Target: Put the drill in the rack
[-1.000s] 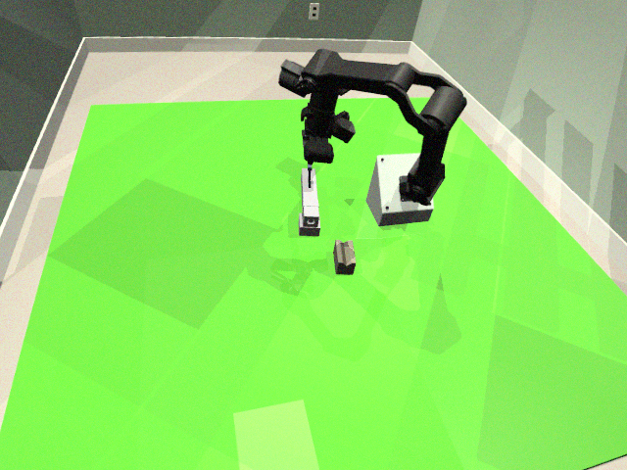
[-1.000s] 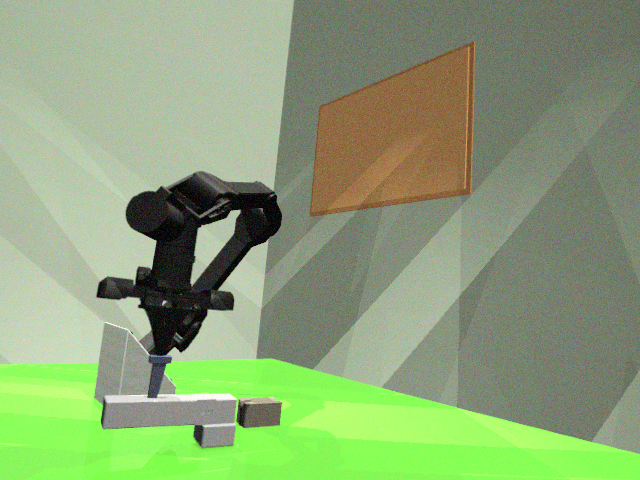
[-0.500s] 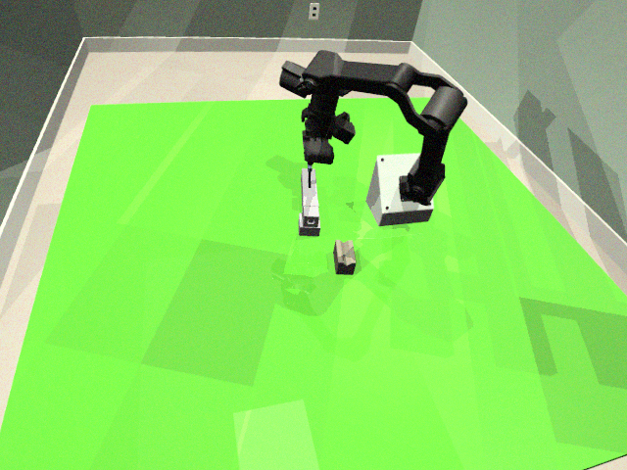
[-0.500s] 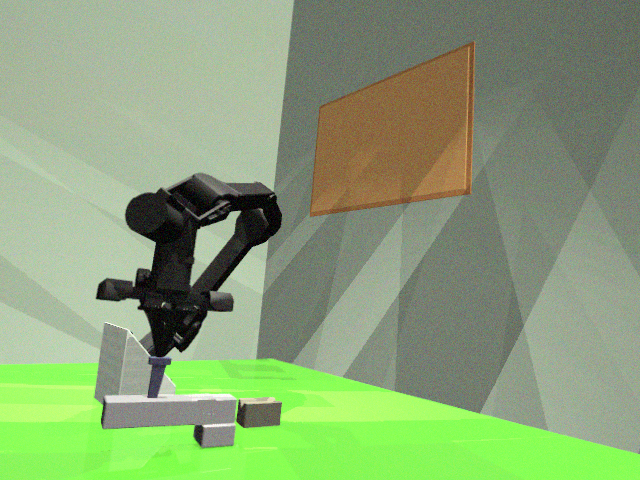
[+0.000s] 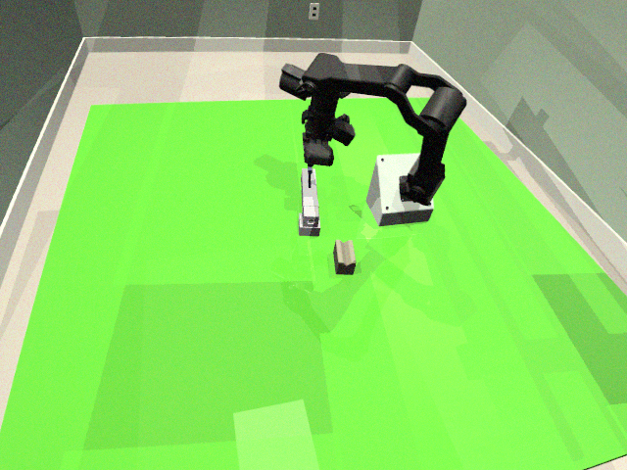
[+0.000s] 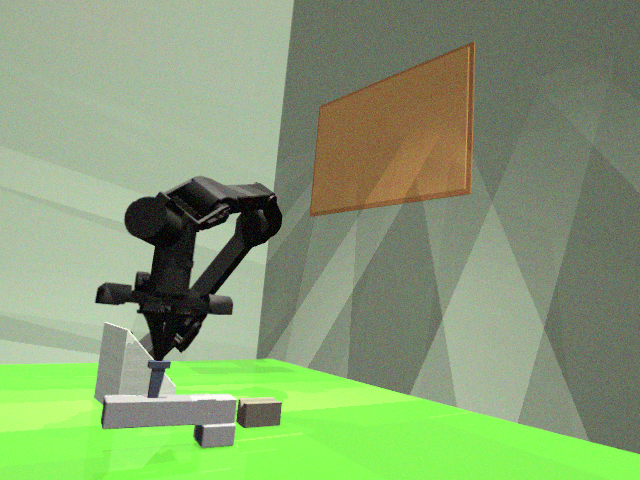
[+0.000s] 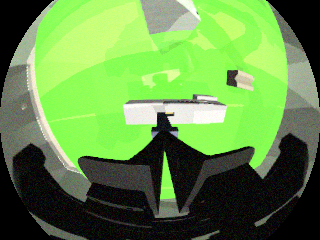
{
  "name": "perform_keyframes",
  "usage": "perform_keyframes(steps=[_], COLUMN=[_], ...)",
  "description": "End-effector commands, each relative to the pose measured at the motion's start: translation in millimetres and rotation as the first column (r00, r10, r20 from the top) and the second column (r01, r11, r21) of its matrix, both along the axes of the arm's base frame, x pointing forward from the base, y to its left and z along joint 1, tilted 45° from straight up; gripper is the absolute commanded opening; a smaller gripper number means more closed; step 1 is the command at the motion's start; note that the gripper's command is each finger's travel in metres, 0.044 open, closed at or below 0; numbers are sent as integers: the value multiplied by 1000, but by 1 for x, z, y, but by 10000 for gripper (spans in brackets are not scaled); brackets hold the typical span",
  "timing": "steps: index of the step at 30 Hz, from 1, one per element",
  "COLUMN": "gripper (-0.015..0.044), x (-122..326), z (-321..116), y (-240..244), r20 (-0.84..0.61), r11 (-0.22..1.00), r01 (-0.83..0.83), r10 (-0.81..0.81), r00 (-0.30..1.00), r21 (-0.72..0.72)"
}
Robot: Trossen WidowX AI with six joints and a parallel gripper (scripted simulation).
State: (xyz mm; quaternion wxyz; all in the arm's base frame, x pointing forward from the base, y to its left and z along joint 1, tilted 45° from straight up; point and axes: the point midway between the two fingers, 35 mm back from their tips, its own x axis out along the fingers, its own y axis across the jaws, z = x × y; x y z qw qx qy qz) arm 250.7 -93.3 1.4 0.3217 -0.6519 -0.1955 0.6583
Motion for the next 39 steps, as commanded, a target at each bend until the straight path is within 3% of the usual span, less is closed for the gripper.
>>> perform_keyframes(steps=[1,2,14,16,19,23,29,35,39], gripper=[0,0,315,368,440,440,440,440,440], x=[-5,-5,1,6,11,19,28,34,36], z=[-16,-16,40,35,37,41,47,53,56], y=[19,19,-41,-34,-22,-5,22,50,68], r20=[-45,-45,-46,15,228,475,633,485,285], r11=[999,999,999,997,950,800,453,108,-23], r01=[-39,-39,-39,-82,-309,-569,-727,-548,-322], r10=[40,40,40,82,309,583,774,626,410], r00=[998,998,998,997,923,660,33,-610,-866], r21=[31,31,29,15,-39,-191,-516,-829,-947])
